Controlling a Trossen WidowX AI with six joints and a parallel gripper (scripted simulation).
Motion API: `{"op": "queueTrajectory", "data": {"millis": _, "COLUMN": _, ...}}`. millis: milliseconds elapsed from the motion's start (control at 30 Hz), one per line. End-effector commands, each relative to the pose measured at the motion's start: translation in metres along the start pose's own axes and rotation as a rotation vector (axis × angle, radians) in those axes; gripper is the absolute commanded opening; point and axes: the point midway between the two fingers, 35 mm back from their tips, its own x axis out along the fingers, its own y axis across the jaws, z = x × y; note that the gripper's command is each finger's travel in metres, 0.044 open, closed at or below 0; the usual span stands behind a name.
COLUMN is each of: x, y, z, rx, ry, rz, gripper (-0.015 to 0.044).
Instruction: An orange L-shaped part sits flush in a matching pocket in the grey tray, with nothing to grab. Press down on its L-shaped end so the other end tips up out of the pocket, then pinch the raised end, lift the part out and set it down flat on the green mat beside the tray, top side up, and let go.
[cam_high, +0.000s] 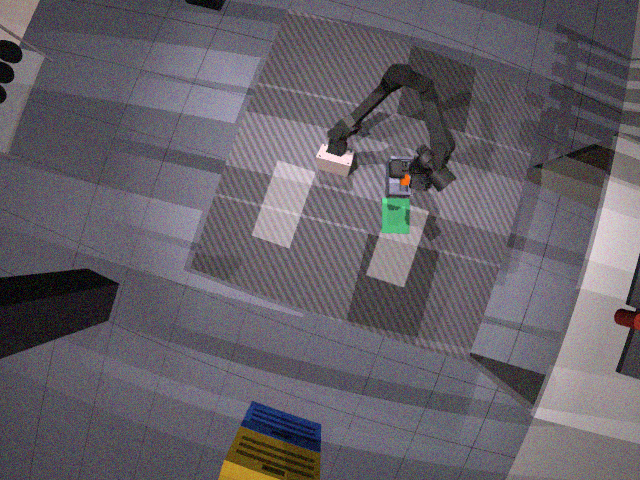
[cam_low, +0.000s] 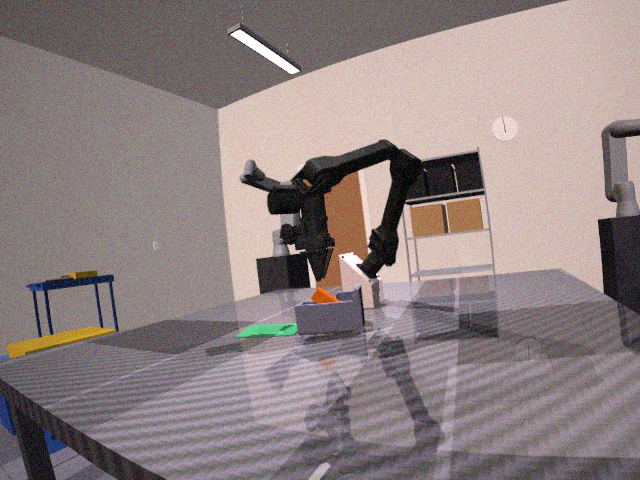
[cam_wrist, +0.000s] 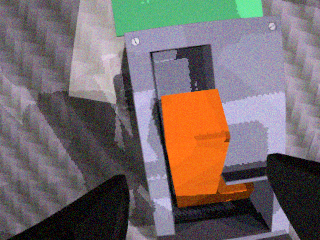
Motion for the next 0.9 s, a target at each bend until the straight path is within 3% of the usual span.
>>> {"op": "queueTrajectory", "data": {"millis": 0, "x": 0.008, "y": -0.002, "z": -0.001, "rx": 0.008, "ry": 0.008, "rz": -0.004, "gripper": 0.028}}
{"op": "queueTrajectory", "data": {"millis": 867, "x": 0.05, "y": -0.002, "z": -0.002, "rx": 0.008, "ry": 0.01, "rz": -0.003, "gripper": 0.028}}
